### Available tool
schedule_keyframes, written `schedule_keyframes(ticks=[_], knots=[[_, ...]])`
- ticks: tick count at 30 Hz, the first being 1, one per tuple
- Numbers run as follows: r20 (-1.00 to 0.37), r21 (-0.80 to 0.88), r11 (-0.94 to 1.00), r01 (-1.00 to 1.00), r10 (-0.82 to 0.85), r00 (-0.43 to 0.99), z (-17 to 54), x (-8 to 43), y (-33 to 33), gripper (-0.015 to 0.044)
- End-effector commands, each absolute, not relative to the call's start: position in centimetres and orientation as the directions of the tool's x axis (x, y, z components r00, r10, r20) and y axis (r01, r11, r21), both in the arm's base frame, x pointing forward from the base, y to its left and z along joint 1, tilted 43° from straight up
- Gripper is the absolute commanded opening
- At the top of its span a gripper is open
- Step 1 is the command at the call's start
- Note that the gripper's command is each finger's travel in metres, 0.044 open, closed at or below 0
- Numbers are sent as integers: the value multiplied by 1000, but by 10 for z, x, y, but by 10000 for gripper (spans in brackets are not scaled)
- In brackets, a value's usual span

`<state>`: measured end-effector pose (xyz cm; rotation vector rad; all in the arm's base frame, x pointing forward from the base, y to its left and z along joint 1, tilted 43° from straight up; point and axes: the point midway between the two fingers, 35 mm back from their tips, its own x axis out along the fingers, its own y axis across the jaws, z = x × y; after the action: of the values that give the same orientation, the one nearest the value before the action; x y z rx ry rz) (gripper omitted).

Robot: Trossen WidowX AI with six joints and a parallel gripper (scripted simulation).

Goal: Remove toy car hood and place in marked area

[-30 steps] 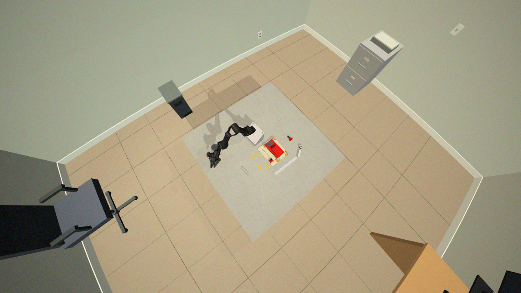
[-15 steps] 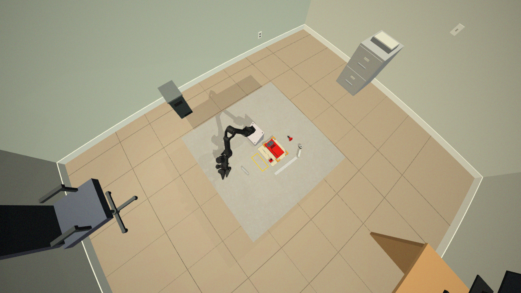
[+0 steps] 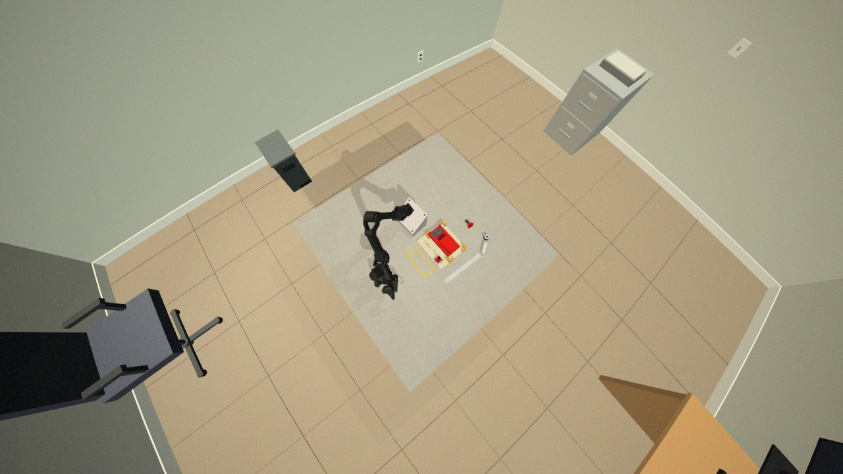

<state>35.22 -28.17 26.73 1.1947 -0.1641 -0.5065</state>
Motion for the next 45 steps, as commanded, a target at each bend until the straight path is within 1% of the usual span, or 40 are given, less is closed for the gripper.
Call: schedule_keyframes(ticks=[1, 6, 13, 18, 23, 26, 29, 32, 34, 37, 40, 42, 45], knots=[[-206, 899, 277, 341, -420, 884, 252, 371, -264, 440], [-326, 855, 278, 438, -368, 871, 222, 397, -238, 440], [-556, 706, 354, 613, -258, 790, 161, 434, -170, 440], [-710, 539, 456, 709, -207, 673, 116, 443, -116, 440], [-829, 328, 579, 747, -202, 521, 75, 438, -66, 440], [-877, 215, 673, 708, -186, 443, 55, 428, -30, 440], [-901, 143, 729, 670, -184, 393, 43, 419, -9, 440], [-916, 67, 764, 642, -208, 343, 34, 412, 4, 440], [-926, -19, 796, 605, -243, 290, 24, 404, 17, 440], [-922, -212, 846, 488, -339, 188, 8, 383, 42, 440], [-883, -397, 857, 329, -454, 118, -3, 361, 63, 440], [-840, -508, 836, 206, -534, 94, -8, 347, 76, 440], [-760, -644, 765, 23, -643, 94, -11, 328, 94, 440]])
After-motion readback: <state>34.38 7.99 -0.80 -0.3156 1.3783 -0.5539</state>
